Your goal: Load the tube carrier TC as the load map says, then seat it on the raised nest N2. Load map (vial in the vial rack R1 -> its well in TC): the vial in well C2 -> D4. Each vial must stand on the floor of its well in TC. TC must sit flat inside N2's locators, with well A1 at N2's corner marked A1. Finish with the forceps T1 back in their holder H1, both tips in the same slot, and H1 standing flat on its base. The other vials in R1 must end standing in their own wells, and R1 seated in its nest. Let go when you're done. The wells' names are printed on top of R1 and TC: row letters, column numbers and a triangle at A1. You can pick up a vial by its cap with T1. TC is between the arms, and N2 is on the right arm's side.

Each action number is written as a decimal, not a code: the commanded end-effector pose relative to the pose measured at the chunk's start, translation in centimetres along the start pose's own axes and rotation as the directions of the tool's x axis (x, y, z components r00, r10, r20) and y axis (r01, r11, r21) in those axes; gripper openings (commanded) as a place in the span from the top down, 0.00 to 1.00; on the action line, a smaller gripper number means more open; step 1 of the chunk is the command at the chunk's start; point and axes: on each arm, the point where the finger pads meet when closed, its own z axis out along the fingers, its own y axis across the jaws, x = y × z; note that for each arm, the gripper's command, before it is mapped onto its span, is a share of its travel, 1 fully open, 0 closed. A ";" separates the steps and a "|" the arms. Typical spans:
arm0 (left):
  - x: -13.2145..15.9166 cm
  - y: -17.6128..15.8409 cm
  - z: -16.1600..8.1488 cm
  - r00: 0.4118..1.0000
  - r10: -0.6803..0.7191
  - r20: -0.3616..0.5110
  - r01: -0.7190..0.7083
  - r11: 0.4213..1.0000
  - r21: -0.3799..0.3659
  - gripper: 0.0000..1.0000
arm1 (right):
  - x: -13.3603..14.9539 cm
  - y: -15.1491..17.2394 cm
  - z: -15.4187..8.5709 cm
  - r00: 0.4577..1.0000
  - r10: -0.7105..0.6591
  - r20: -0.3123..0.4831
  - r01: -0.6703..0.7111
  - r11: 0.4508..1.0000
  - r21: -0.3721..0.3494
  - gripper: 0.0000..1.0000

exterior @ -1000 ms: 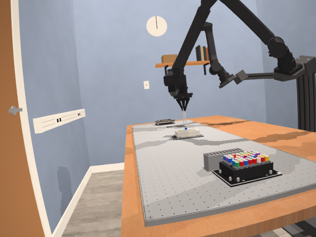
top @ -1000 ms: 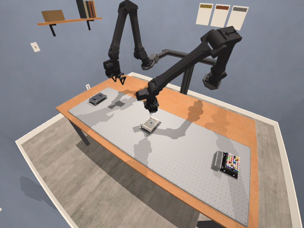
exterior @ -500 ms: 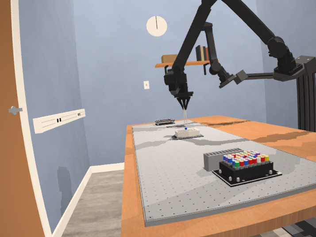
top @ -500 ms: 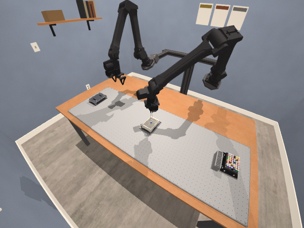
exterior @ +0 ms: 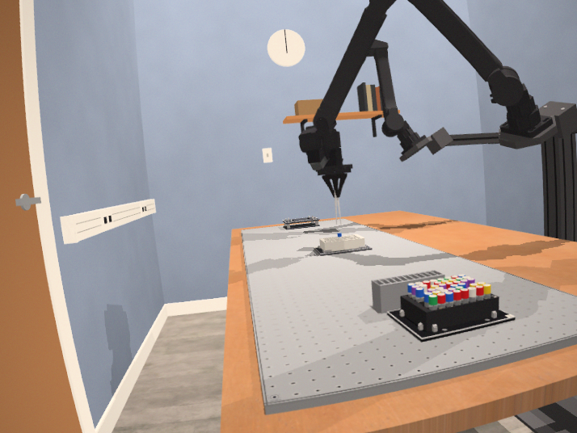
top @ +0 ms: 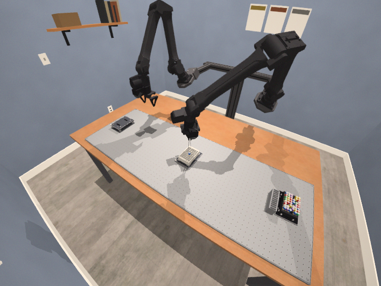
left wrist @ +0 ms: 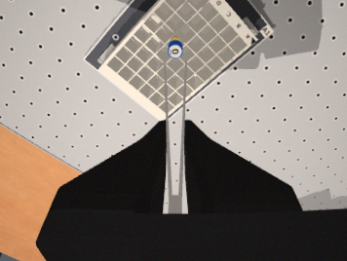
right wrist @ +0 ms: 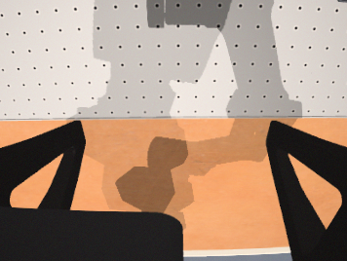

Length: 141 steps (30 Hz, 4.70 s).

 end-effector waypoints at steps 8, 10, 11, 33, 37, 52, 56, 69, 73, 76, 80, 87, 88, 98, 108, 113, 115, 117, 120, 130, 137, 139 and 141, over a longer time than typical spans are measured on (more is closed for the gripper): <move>0.0 -0.5 -0.7 1.000 -0.009 0.002 0.009 1.000 0.012 0.92 | -1.1 -0.2 -0.5 1.000 -0.010 0.024 0.010 1.000 0.002 0.00; -0.1 -0.5 -0.7 1.000 -0.010 0.002 0.010 1.000 0.012 0.92 | -1.1 -0.2 -0.5 1.000 -0.010 0.024 0.010 1.000 0.002 0.00; -0.1 -0.5 -0.7 1.000 -0.010 0.003 0.010 1.000 0.012 0.92 | -1.1 -0.2 -0.5 1.000 -0.010 0.024 0.010 1.000 0.002 0.00; -0.5 -0.4 -0.8 1.000 -0.015 0.004 0.015 1.000 0.018 0.93 | -1.1 -0.2 -0.5 1.000 -0.010 0.024 0.010 1.000 0.002 0.00; -0.6 -0.4 -0.8 1.000 -0.015 0.004 0.015 1.000 0.018 0.93 | -1.1 -0.2 -0.5 1.000 -0.010 0.024 0.010 1.000 0.002 0.00; -0.3 0.4 0.9 1.000 0.000 -0.001 0.000 1.000 -0.010 0.93 | -1.1 -0.2 -0.5 1.000 -0.010 0.024 0.010 1.000 0.002 0.00; -0.5 -0.1 0.8 1.000 -0.006 0.001 0.006 1.000 0.001 0.93 | -1.1 -0.2 -0.5 1.000 -0.010 0.024 0.010 1.000 0.002 0.00; -0.4 0.2 1.2 1.000 -0.005 0.000 0.005 1.000 -0.004 0.93 | -1.1 -0.2 -0.5 1.000 -0.010 0.024 0.010 1.000 0.002 0.00; -0.2 0.6 1.3 1.000 -0.001 -0.001 0.001 1.000 -0.011 0.93 | -1.1 -0.2 -0.5 1.000 -0.010 0.024 0.010 1.000 0.002 0.00; -0.4 0.3 1.3 1.000 -0.006 0.001 0.006 1.000 -0.004 0.93 | -1.1 -0.2 -0.5 1.000 -0.010 0.024 0.010 1.000 0.002 0.00; -0.2 0.4 1.4 1.000 -0.002 0.000 0.002 1.000 -0.006 0.93 | -1.1 -0.2 -0.5 1.000 -0.010 0.024 0.010 1.000 0.002 0.00; -0.3 0.4 1.5 1.000 -0.004 0.000 0.004 1.000 -0.007 0.93 | -1.1 -0.2 -0.5 1.000 -0.010 0.024 0.010 1.000 0.002 0.00; -0.3 0.2 1.4 1.000 -0.005 0.001 0.005 1.000 -0.001 0.93 | -1.1 -0.2 -0.5 1.000 -0.010 0.024 0.010 1.000 0.002 0.00; -0.2 0.4 1.7 1.000 -0.003 0.000 0.003 1.000 -0.005 0.93 | -1.1 -0.2 -0.5 1.000 -0.010 0.024 0.010 1.000 0.002 0.00; -0.5 -0.2 1.5 1.000 -0.009 0.002 0.009 1.000 0.005 0.93 | -1.1 -0.2 -0.5 1.000 -0.010 0.024 0.010 1.000 0.002 0.00; -0.7 -0.5 1.6 1.000 -0.012 0.003 0.012 1.000 0.008 0.93 | -1.1 -0.2 -0.5 1.000 -0.010 0.024 0.010 1.000 0.002 0.00; -0.7 -0.7 1.5 1.000 -0.012 0.004 0.012 1.000 0.013 0.93 | -1.1 -0.2 -0.5 1.000 -0.010 0.024 0.010 1.000 0.002 0.00; -0.8 -0.8 1.5 1.000 -0.014 0.004 0.014 1.000 0.015 0.93 | -1.1 -0.2 -0.5 1.000 -0.010 0.024 0.010 1.000 0.002 0.00; -1.0 -0.9 1.5 1.000 -0.017 0.005 0.017 1.000 0.016 0.93 | -1.1 -0.2 -0.5 1.000 -0.010 0.024 0.010 1.000 0.002 0.00; -0.8 -0.7 1.8 1.000 -0.015 0.004 0.015 1.000 0.013 0.93 | -1.1 -0.2 -0.5 1.000 -0.010 0.024 0.010 1.000 0.002 0.00; -0.9 -0.9 1.9 1.000 -0.016 0.005 0.016 1.000 0.015 0.93 | -1.1 -0.2 -0.5 1.000 -0.010 0.024 0.010 1.000 0.002 0.00; -0.9 -1.0 1.8 1.000 -0.016 0.005 0.016 1.000 0.017 0.93 | -1.1 -0.2 -0.5 1.000 -0.010 0.024 0.010 1.000 0.002 0.00; -0.9 -1.1 1.8 1.000 -0.016 0.005 0.016 1.000 0.020 0.93 | -1.1 -0.2 -0.5 1.000 -0.010 0.024 0.010 1.000 0.002 0.00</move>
